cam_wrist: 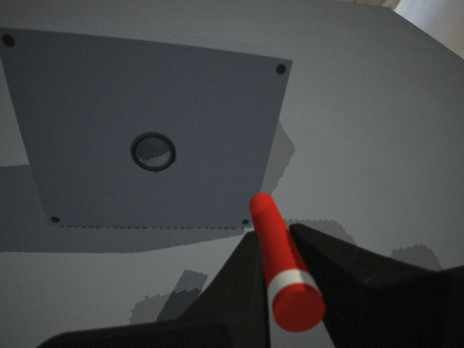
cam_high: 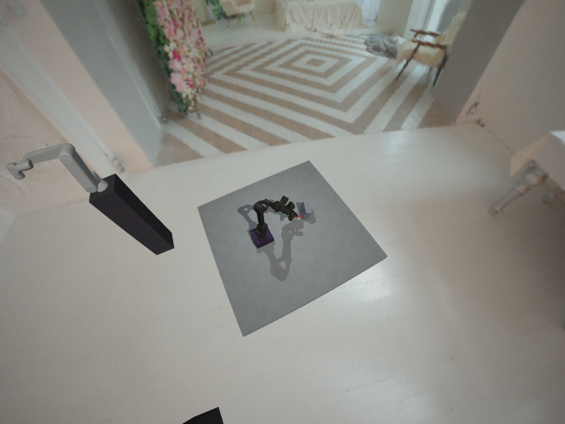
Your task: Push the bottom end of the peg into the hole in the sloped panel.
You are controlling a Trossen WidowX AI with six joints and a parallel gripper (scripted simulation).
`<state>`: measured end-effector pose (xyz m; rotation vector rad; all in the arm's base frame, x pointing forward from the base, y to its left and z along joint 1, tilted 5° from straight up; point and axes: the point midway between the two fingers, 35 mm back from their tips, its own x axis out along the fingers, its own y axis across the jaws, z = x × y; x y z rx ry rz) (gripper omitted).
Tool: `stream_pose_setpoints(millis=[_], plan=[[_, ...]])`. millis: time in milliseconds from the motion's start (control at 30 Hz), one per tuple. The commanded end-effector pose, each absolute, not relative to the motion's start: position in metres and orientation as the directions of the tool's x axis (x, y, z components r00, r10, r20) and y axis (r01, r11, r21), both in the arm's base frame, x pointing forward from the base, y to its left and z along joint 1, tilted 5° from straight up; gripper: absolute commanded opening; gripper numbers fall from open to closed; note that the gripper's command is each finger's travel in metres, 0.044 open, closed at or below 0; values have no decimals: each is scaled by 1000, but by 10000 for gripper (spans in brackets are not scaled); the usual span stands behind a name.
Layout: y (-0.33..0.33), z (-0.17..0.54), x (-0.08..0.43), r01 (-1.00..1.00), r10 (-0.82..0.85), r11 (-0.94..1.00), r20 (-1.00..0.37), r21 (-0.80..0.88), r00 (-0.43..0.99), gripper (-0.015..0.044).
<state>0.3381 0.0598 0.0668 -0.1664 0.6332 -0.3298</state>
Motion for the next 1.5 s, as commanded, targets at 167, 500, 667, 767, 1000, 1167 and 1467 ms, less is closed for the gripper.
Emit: stream_pose_setpoints(millis=[167,500,667,767,1000,1167,1467], plan=[[69,67,332,262,-343,938,-517,-226,784,0],[79,69,327,270,-331,943,-478,-194,814,0],[84,70,324,273,-324,946,-459,-176,827,0],[87,70,322,274,-320,947,-448,-165,835,0],[93,72,317,277,-309,951,-421,-137,853,0],[97,73,313,279,-302,953,-402,-117,864,0],[105,75,306,279,-288,957,-369,-77,884,0]])
